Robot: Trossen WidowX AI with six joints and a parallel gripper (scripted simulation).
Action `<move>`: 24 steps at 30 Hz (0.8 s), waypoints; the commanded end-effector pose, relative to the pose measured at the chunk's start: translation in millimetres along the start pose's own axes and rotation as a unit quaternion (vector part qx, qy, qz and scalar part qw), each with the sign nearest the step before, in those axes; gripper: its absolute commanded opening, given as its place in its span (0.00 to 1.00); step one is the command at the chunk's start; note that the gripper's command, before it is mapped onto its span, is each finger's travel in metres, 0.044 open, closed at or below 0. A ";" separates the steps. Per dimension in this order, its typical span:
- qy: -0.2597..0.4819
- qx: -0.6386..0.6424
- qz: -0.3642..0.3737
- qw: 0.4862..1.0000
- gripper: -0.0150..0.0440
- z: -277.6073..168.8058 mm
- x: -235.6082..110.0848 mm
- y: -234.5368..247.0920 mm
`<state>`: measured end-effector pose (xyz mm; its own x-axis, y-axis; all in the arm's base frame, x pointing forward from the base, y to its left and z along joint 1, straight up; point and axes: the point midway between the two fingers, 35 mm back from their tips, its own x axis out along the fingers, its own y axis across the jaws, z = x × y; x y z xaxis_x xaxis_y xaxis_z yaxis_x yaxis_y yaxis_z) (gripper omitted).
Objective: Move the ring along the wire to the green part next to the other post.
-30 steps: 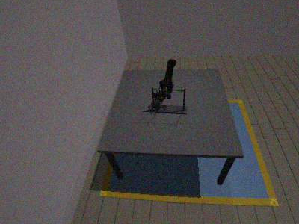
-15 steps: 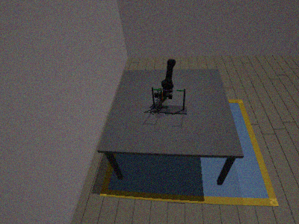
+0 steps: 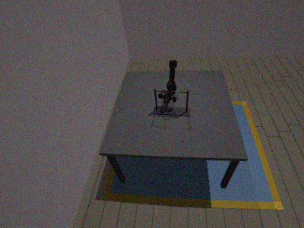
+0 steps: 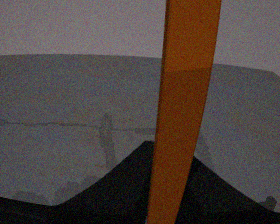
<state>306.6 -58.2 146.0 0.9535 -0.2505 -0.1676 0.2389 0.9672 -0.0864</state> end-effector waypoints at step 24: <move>0.000 0.038 0.044 0.998 0.00 1.1 3.3 37.8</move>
<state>317.1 -29.3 142.9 0.9625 -0.2105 -0.1714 0.2089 0.9776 -0.0275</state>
